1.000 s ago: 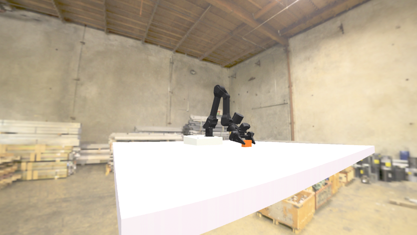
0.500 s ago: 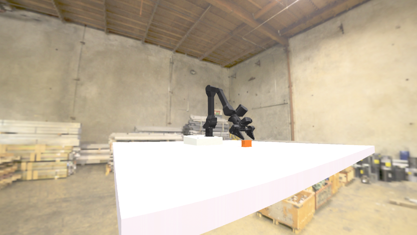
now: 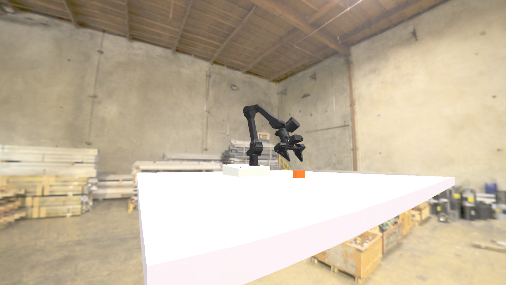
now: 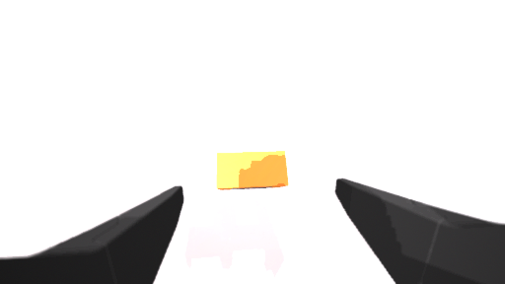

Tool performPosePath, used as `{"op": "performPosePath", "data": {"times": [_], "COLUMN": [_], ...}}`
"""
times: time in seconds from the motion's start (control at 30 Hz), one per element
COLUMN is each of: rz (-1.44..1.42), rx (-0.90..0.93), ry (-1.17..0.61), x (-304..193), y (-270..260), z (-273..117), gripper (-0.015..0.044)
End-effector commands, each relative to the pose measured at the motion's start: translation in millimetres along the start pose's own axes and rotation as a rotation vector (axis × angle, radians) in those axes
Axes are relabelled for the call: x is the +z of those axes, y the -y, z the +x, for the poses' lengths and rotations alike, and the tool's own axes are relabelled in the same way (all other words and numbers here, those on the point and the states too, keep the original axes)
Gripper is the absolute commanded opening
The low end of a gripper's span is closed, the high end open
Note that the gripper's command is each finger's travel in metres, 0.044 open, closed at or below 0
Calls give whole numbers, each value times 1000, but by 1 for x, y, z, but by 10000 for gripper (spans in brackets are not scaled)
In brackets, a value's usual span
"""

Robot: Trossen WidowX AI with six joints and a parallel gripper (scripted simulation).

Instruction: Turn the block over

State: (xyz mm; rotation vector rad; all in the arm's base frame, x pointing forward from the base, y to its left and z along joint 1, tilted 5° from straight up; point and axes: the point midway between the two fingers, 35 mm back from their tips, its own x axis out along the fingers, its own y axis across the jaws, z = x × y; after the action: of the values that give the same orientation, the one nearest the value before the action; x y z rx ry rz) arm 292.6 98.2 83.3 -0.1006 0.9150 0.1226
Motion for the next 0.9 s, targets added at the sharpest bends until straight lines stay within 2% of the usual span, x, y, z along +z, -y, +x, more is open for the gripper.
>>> {"op": "performPosePath", "data": {"times": [0.0,0.43,0.63,0.77,0.87], "rz": [0,7,7,7,7], "rx": [2,6,6,6,6], "ry": [-94,-537,-543,-543,-543], "x": [11,44,45,28,27], "y": [-2,-1,-1,-1,-1], "z": [1,-4,-5,23,25], "gripper": [440,440,440,440,440]}}
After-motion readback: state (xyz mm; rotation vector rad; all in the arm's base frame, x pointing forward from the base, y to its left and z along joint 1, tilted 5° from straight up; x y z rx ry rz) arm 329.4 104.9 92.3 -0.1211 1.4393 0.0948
